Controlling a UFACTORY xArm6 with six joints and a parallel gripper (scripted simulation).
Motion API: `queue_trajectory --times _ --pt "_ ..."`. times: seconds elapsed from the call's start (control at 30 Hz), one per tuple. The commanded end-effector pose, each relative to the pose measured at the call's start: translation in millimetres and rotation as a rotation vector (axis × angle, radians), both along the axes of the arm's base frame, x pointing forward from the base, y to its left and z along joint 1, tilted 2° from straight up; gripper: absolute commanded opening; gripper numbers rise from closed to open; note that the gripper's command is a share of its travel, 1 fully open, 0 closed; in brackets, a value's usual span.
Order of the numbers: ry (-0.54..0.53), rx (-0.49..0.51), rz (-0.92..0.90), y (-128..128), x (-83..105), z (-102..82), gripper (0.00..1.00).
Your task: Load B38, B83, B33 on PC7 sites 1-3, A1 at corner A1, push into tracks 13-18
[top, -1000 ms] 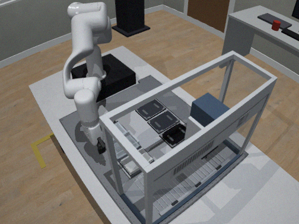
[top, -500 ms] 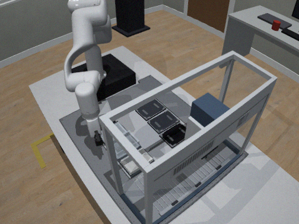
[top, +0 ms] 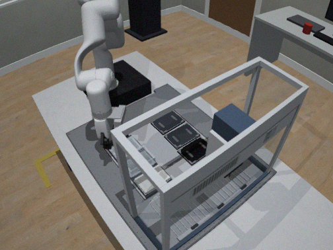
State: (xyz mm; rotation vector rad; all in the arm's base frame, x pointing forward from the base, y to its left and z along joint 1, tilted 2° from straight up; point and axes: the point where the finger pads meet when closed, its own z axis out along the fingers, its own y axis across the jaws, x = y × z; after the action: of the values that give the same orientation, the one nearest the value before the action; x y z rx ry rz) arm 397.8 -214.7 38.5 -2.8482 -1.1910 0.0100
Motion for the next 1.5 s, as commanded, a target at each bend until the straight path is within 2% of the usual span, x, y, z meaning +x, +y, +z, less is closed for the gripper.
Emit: queue_trajectory --times 0.0,0.43,0.5,0.73,1.33,1.47 --pt "-0.005 -0.028 -0.123 9 -12.7 3.6 0.82" --pt "0.011 -0.037 -0.556 47 -65.9 5.4 0.82" --pt "0.011 -0.037 -0.556 47 -65.9 5.4 0.82" --pt "0.019 -0.042 -0.789 67 -94.5 6.4 0.82" --pt "0.021 -0.042 -0.827 67 -94.6 6.4 0.82" --pt "0.021 -0.042 -0.827 67 -94.8 -0.3 0.82"
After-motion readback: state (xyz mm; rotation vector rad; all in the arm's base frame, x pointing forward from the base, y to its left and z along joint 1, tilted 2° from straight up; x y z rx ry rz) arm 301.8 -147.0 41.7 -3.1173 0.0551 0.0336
